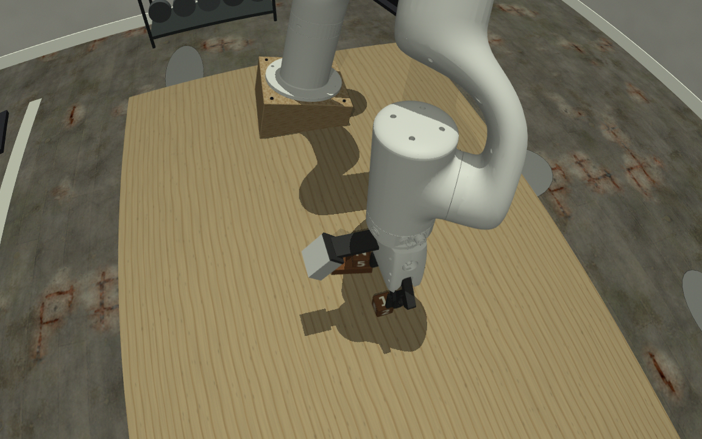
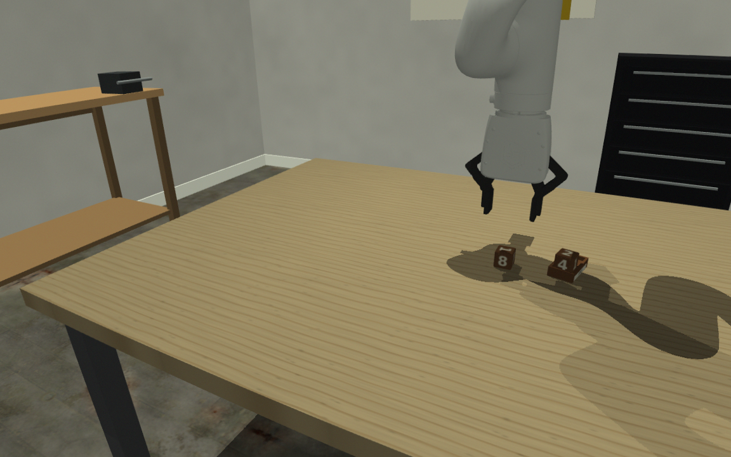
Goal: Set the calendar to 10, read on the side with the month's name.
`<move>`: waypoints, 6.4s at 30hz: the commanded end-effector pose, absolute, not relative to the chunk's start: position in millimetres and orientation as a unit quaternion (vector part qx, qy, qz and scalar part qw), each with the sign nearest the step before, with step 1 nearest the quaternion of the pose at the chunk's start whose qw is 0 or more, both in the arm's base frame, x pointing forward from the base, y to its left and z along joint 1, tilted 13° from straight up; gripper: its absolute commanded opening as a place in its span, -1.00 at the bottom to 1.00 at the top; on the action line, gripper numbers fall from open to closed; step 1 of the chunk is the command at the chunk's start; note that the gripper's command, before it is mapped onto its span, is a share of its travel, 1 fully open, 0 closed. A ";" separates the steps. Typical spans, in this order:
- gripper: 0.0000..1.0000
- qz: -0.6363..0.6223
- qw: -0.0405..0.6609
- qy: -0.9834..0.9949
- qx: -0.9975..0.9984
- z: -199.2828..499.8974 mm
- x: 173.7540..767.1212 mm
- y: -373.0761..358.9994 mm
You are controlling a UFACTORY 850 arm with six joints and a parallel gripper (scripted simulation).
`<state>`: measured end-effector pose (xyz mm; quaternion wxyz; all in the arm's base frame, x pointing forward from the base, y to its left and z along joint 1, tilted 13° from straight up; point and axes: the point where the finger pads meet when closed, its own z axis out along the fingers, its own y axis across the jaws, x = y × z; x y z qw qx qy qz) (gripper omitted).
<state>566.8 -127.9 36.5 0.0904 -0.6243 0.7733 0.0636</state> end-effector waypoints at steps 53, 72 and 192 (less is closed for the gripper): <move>-0.05 0.063 0.091 0.773 -0.625 26.2 568.4 -125.9; -0.05 0.063 0.091 0.773 -0.625 0.3 569.9 -120.3; -0.05 0.063 0.091 0.773 -0.625 -4.0 571.1 -119.6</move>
